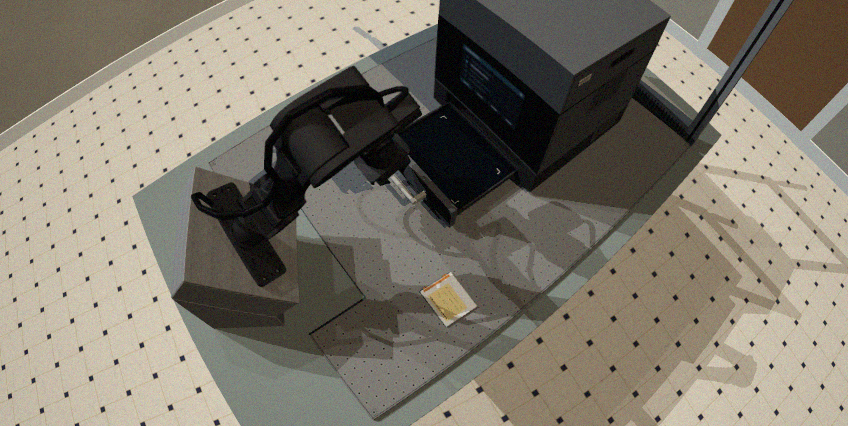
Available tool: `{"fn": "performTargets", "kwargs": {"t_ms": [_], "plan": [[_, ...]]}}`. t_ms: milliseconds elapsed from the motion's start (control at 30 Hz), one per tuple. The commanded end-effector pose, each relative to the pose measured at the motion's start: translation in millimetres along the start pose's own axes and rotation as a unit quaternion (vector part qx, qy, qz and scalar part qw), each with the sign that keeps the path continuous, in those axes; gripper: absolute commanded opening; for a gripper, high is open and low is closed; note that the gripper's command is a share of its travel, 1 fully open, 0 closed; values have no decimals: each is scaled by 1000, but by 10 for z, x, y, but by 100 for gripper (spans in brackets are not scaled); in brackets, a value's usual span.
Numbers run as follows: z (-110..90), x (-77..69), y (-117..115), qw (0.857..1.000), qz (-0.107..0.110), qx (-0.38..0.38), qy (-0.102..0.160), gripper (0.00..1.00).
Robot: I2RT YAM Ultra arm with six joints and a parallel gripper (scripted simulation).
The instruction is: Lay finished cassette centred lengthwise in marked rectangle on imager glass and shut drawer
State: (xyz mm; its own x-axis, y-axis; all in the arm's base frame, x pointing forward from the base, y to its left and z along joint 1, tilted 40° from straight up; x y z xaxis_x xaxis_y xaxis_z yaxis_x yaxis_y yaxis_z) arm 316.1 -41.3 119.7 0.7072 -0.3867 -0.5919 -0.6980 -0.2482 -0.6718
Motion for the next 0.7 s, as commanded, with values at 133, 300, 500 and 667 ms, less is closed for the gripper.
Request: {"fn": "performTargets", "kwargs": {"t_ms": [133, 300, 500, 667], "plan": [[-1, -188, -140, 1000, -17, 8, -4, 35], [11, -188, -142, 1000, -18, 8, -8, 35], [11, -188, -142, 1000, -18, 8, -8, 35], [11, -188, -142, 1000, -18, 8, -8, 35]]}}
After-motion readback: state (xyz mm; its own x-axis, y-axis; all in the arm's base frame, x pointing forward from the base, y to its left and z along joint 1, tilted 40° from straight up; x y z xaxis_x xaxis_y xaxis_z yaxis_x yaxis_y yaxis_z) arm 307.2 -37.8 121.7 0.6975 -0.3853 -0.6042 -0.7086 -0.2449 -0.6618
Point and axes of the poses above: the point where the finger pads meet when closed, its own x axis out along the fingers, its own y axis across the jaws, z = x × y, the point moved 2 cm from there along -x, back along the fingers, and after that the axes turned 10 degrees about -x, right-handed, at the moved point
